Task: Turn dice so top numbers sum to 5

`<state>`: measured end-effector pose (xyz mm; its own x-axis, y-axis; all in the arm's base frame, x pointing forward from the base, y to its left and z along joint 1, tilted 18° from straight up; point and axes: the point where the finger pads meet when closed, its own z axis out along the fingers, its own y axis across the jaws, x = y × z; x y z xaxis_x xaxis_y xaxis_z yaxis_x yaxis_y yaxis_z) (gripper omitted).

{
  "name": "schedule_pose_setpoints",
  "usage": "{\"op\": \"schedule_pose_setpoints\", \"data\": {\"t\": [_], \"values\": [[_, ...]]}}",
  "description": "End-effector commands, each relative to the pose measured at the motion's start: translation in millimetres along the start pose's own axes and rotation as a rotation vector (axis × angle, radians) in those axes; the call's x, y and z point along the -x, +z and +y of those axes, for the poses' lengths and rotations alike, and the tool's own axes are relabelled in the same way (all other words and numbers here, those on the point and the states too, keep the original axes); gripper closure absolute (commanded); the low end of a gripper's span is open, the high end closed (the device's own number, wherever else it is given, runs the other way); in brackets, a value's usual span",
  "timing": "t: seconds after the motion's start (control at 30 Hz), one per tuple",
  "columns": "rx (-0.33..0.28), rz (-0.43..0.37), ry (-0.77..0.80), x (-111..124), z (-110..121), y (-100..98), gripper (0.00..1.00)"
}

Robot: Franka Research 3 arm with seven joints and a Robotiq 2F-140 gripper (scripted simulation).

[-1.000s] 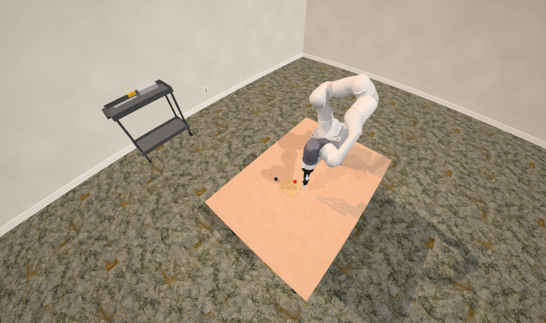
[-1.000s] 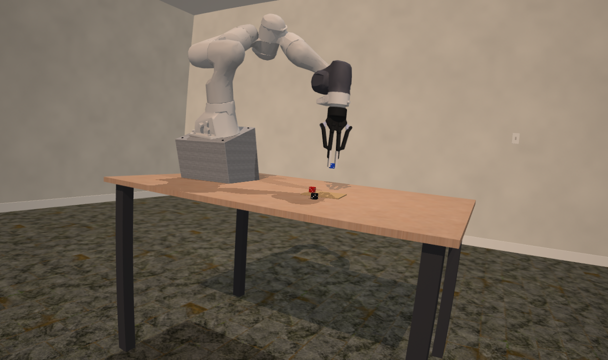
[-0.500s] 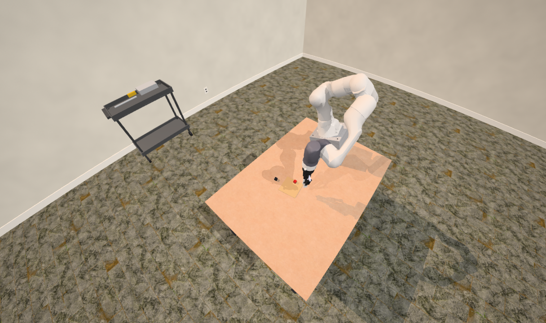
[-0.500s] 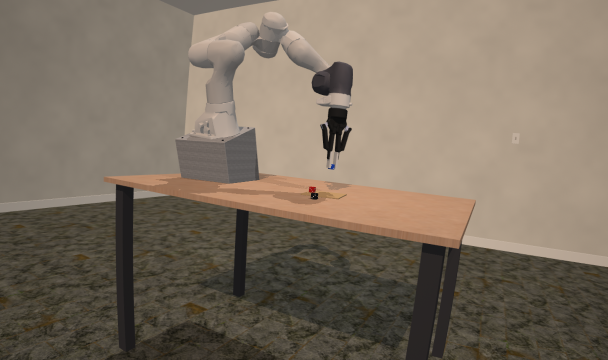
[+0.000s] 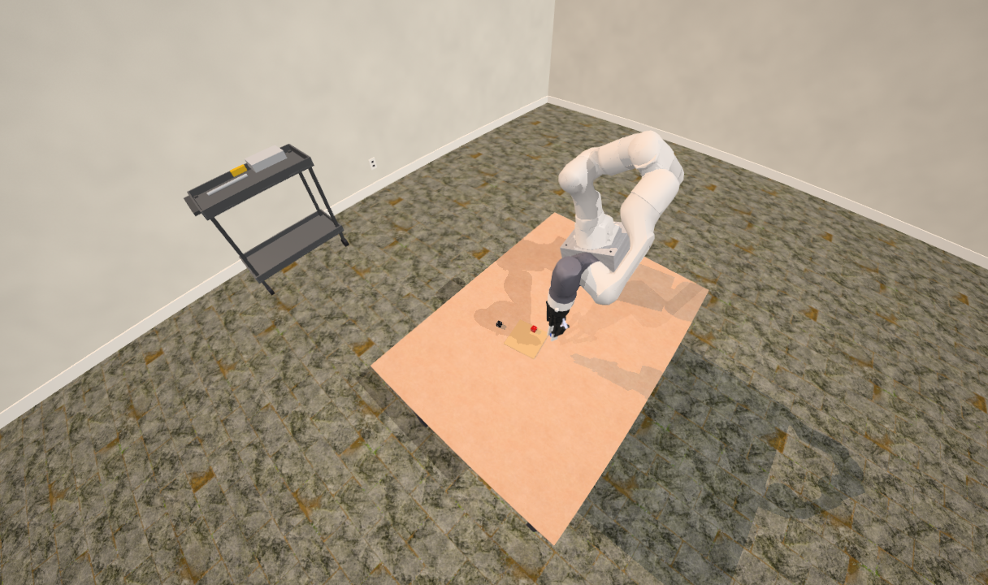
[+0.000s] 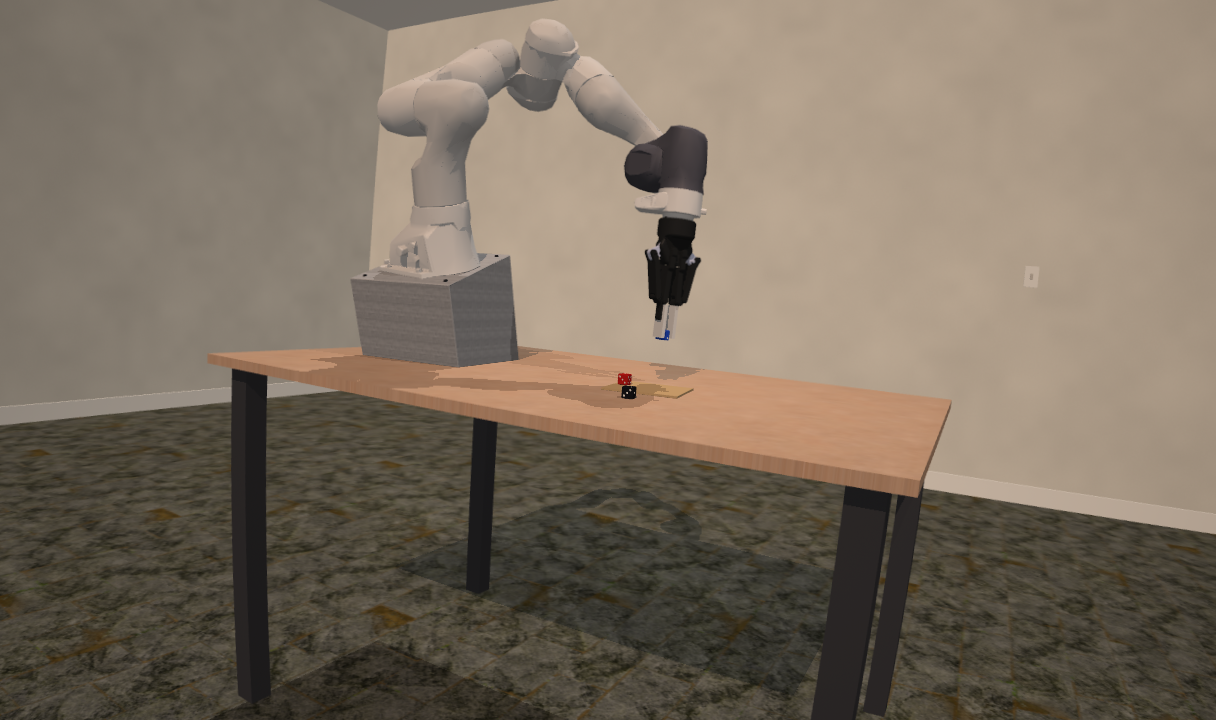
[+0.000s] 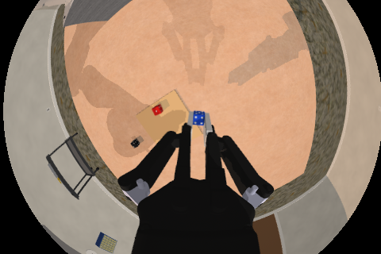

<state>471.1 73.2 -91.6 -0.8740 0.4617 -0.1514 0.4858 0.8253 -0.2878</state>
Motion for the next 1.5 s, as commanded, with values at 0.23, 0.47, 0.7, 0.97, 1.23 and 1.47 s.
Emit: {"op": "schedule_pose_setpoints", "data": {"t": [0.23,0.47,0.7,0.97,1.23,1.47], "values": [[0.007,-0.007,-0.288,1.7,3.2,0.9,0.91],[0.005,-0.007,-0.411,1.0,5.6,1.7,0.91],[0.004,-0.007,-0.532,0.4,8.3,2.2,0.91],[0.004,-0.007,-0.663,-0.2,11.4,2.6,0.91],[0.004,-0.008,-0.814,-0.9,15.2,2.9,0.91],[0.005,-0.01,-0.931,-1.3,18.4,2.9,0.91]]}}
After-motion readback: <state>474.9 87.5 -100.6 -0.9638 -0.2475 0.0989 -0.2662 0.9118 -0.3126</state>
